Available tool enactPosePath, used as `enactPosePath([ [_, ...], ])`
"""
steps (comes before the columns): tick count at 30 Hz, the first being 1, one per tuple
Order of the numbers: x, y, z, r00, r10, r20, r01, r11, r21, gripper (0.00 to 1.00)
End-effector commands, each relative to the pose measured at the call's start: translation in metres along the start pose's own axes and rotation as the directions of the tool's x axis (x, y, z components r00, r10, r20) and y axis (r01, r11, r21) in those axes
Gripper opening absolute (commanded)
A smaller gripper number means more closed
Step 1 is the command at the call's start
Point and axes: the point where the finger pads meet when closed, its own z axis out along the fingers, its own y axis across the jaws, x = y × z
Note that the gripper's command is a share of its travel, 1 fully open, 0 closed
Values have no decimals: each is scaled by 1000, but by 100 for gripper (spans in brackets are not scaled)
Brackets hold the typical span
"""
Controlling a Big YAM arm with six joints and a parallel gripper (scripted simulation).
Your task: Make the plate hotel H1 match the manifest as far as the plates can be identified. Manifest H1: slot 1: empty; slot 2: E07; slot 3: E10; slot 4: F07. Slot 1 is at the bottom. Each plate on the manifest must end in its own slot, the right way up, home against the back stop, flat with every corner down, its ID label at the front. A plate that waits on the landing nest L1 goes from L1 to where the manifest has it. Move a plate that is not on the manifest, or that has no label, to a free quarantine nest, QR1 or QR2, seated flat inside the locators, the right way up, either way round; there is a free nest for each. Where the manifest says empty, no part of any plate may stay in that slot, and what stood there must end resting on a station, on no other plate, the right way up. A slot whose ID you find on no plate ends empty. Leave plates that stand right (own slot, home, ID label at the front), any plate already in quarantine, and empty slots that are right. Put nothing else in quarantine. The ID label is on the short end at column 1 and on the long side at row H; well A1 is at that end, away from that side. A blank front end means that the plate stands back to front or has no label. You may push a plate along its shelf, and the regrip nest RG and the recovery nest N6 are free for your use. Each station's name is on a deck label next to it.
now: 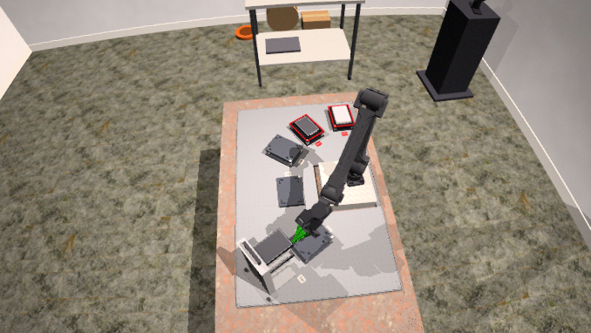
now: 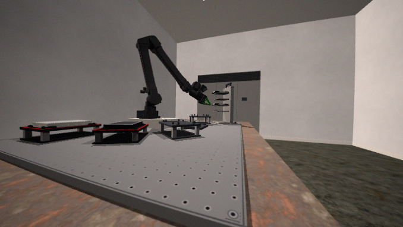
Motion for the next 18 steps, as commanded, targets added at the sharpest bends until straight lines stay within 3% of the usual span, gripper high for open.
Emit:
enactPosePath([
  [1, -10, 7, -10, 1000, 15, 23, -14, 1000, -14, 0],
  [18, 3, 7, -31, 1000, 15, 21, -14, 1000, -14, 0],
])
